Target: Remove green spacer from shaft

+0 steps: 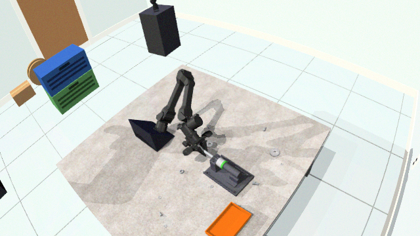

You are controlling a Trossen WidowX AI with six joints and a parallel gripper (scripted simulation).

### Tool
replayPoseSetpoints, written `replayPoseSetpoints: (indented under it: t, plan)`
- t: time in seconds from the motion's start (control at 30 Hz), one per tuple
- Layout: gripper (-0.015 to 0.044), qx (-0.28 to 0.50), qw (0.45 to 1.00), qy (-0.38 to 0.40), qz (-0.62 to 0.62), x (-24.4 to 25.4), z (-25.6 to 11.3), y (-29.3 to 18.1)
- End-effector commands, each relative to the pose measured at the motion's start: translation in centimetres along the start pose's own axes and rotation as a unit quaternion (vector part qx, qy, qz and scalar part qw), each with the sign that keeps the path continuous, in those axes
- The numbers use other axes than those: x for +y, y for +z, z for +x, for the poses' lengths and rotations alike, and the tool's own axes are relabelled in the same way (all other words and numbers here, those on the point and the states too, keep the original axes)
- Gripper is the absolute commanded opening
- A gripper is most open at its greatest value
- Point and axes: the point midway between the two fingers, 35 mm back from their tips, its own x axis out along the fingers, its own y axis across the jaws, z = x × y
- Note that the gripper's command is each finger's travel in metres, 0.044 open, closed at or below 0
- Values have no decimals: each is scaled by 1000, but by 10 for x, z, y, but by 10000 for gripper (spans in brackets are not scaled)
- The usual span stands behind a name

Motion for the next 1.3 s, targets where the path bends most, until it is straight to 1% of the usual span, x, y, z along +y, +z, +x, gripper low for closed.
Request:
replayPoseSetpoints:
  t: [0.0,1.27]
  plan:
    - [0,0,1000,1,-1,0,-1,1]
    - [0,0,1000,1,-1,1,-4,4]
